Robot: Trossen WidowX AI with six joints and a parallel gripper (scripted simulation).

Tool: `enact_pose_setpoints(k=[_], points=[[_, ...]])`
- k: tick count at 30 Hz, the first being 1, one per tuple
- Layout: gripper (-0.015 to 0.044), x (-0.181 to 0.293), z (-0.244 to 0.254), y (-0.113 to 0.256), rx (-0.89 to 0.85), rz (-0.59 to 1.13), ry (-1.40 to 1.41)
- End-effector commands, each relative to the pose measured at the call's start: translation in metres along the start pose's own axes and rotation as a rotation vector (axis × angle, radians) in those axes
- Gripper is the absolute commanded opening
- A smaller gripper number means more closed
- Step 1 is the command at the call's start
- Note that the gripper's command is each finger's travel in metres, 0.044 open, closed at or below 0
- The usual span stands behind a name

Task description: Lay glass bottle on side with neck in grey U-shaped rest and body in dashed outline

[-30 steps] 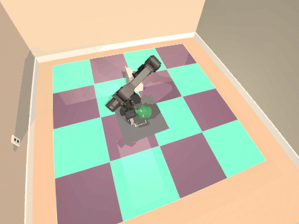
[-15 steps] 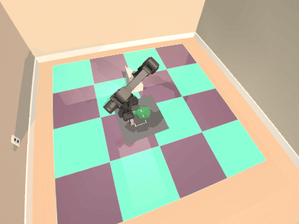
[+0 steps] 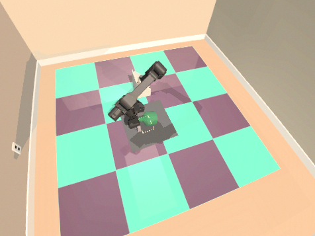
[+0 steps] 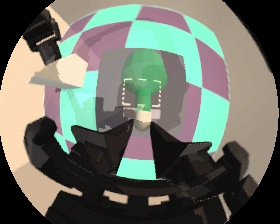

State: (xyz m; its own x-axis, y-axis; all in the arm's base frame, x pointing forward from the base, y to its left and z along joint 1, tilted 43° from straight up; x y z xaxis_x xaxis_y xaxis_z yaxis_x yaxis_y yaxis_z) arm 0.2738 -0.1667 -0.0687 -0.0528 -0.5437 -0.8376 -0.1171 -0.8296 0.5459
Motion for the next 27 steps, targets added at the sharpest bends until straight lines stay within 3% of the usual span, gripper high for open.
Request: enact_pose_setpoints(k=[1,27], points=[[0.0113,0.004,0.0,-0.004,-0.001,-0.002,-0.002],[0.0113,0.016,-0.001,-0.015,0.003,0.01,0.012]])
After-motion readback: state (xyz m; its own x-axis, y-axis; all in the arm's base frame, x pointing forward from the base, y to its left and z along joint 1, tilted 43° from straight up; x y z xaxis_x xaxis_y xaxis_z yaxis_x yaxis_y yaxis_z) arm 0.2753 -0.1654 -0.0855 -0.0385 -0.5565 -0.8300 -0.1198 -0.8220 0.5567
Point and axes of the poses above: the point midway between the two fingers, 35 mm back from their tips, its own y axis back along the fingers, its own z axis across the jaws, x = y × z, the point moved 2 cm from there along y, back along the fingers, and after that the axes turned 1 degree about -y, right-handed, at the moved point
